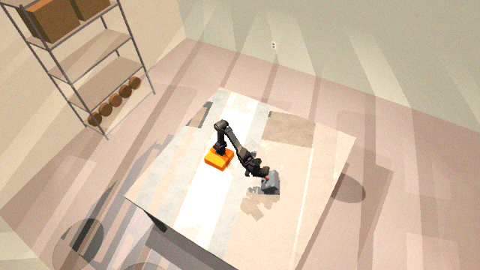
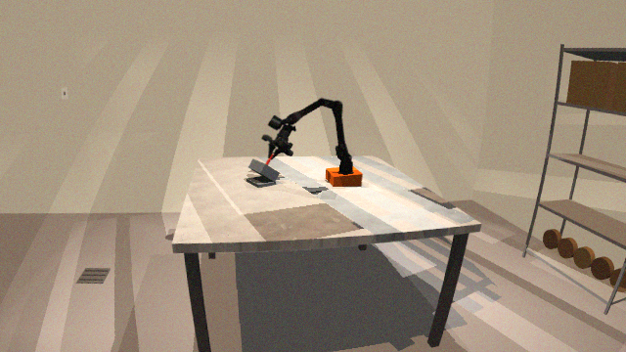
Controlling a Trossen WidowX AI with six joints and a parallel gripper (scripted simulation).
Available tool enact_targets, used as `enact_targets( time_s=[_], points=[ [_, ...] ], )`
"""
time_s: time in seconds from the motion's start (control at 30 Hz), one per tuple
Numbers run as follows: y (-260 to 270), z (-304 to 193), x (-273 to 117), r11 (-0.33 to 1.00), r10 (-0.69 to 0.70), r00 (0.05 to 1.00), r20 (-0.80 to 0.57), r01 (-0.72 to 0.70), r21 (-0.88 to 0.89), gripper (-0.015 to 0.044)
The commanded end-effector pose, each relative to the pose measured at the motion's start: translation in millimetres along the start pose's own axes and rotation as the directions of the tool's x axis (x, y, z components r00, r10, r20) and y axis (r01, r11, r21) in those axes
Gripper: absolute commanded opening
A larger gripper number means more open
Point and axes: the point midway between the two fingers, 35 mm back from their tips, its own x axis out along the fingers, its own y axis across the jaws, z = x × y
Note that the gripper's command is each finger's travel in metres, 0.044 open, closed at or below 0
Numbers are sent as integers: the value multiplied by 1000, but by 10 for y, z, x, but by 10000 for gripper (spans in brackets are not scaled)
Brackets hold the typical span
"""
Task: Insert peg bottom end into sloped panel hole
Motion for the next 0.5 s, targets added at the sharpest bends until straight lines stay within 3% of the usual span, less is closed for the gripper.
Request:
enact_targets(
  time_s=[0.0, 0.47],
  points=[
    [3, -3, 24, 1000, 2, 1000, -3, -2, 3, 0],
    [-5, 0, 86, 1000, 1, 1000, -3, -1, 3, 0]
  ],
)
